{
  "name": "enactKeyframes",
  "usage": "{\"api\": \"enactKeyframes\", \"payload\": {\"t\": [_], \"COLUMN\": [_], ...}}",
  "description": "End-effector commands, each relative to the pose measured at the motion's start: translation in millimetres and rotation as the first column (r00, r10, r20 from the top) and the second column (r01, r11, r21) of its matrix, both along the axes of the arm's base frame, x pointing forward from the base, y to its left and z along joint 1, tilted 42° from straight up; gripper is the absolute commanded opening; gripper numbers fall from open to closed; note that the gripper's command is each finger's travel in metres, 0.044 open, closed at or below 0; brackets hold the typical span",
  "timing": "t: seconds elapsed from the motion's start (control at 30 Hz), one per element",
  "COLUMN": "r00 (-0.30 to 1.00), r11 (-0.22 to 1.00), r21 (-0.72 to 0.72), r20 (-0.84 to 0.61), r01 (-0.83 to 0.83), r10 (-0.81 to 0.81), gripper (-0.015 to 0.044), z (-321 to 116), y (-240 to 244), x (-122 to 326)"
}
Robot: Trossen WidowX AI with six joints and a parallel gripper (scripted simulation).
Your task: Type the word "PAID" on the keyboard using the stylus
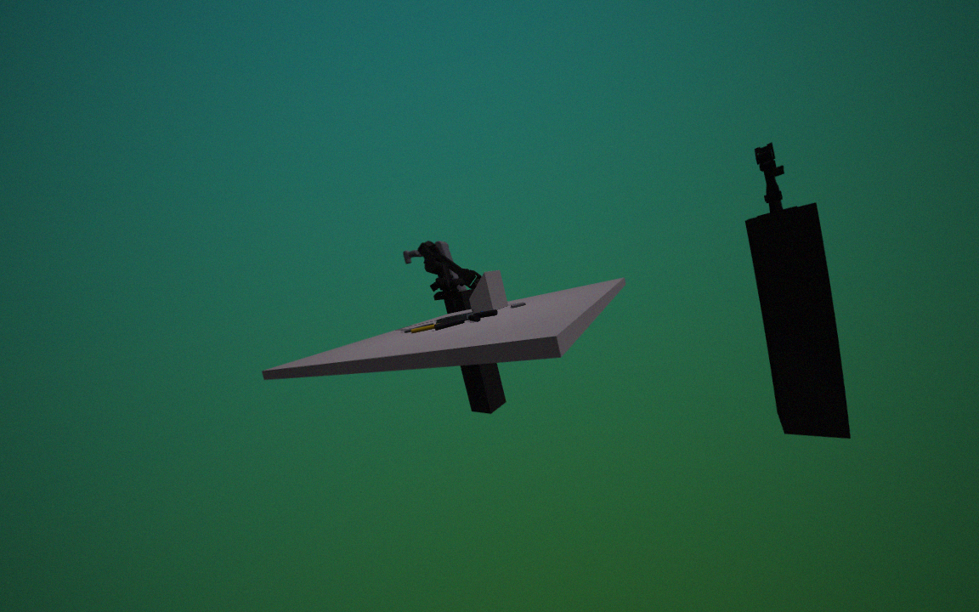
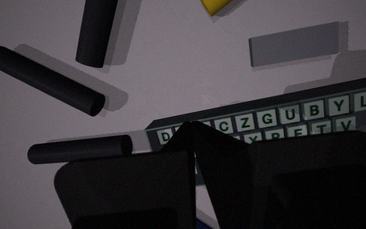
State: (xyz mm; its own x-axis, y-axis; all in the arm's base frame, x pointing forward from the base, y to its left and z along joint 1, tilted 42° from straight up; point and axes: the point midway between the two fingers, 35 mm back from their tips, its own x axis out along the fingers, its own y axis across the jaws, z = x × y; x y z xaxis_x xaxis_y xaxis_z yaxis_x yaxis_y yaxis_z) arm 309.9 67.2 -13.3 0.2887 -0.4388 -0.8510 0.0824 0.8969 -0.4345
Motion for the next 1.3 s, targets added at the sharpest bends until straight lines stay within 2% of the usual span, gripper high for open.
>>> {"api": "enactKeyframes", "payload": {"t": [0.0, 0.1, 0.53, 0.73, 1.17, 1.27], "r00": [0.991, 0.983, 0.983, 0.983, 0.983, 0.983], "r11": [0.983, 0.965, 0.965, 0.964, 0.964, 0.964], "r21": [-0.18, -0.257, -0.256, -0.259, -0.26, -0.259], "r20": [-0.132, -0.182, -0.183, -0.183, -0.183, -0.183], "r01": [-0.03, -0.057, -0.057, -0.057, -0.057, -0.058], "r10": [0.006, 0.01, 0.01, 0.009, 0.009, 0.01], "gripper": [0.0, 0.0, 0.0, 0.0, 0.0, 0.0], "z": [-29, -39, -38, 0, 3, 28], "y": [-1, -3, -4, -49, -52, -79], "x": [-22, -32, -32, -29, -29, -25]}}
